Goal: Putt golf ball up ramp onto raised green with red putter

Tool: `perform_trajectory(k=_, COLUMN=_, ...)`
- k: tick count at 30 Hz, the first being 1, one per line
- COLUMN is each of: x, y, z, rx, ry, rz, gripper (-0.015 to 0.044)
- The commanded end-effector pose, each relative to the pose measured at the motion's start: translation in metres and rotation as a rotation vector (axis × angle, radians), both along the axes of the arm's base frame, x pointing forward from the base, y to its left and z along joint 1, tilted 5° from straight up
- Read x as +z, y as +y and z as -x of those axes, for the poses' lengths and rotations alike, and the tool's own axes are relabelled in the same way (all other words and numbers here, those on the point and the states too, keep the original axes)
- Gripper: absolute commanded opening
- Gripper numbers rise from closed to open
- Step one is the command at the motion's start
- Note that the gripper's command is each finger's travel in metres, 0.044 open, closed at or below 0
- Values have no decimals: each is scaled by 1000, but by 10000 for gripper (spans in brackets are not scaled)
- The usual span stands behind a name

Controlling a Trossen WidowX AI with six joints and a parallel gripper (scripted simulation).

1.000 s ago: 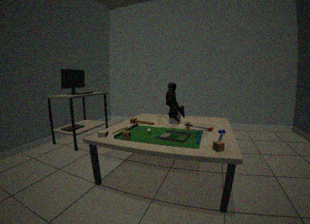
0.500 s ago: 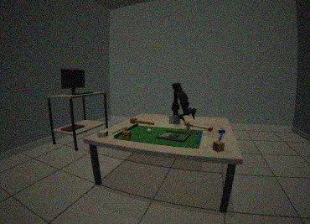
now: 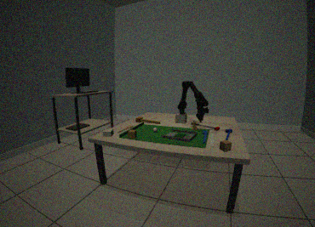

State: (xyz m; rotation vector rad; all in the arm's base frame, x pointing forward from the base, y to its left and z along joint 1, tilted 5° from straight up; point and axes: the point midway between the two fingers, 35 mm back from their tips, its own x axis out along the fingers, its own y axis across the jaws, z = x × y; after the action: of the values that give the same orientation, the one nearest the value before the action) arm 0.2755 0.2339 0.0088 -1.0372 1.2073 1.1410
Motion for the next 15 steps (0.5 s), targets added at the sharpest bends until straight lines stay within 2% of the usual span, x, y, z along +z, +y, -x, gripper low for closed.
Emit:
perform_trajectory(k=1, x=-5, y=3, z=12, rx=163, ry=-21, rz=44, gripper=440)
perform_trajectory(k=9, x=-5, y=3, z=12, rx=163, ry=-21, rz=44, gripper=440)
perform_trajectory(k=15, x=-27, y=3, z=11, rx=163, ry=-21, rz=44, gripper=440)
